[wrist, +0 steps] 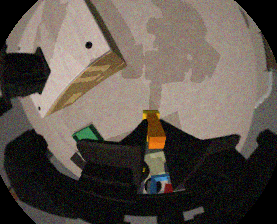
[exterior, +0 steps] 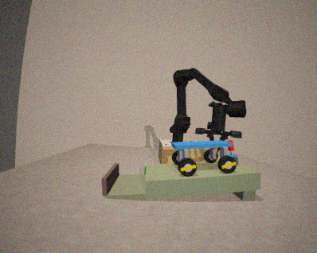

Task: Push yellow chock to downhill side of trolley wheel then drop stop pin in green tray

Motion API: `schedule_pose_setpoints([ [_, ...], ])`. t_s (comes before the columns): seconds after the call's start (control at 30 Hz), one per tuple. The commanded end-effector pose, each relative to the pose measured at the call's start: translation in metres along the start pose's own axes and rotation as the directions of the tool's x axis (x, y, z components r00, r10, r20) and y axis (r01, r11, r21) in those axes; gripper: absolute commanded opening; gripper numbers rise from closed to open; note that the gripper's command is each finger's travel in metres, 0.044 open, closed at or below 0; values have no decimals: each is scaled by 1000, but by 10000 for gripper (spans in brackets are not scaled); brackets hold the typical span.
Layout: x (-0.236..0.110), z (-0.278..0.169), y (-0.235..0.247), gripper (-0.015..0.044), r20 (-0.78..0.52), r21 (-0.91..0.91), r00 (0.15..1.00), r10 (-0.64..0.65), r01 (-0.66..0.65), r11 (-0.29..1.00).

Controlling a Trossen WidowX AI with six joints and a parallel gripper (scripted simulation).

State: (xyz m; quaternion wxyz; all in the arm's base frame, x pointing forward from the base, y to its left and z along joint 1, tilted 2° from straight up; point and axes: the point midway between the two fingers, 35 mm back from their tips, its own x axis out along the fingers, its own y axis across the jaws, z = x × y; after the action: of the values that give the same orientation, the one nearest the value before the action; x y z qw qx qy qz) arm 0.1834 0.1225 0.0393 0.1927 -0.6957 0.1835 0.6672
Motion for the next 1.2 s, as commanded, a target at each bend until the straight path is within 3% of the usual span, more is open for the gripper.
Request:
schedule_pose_setpoints([
  [0.0,-14,-1,-1,0,-9,4,1000,-9,9,1000],
  [0.57,-69,-4,-4,0,-10,4,1000,-9,9,1000],
  [0.8,-72,-5,-5,0,-10,10,1000,-9,9,1000],
  [1.17,-72,-5,-5,0,-8,345,1000,-9,12,938],
])
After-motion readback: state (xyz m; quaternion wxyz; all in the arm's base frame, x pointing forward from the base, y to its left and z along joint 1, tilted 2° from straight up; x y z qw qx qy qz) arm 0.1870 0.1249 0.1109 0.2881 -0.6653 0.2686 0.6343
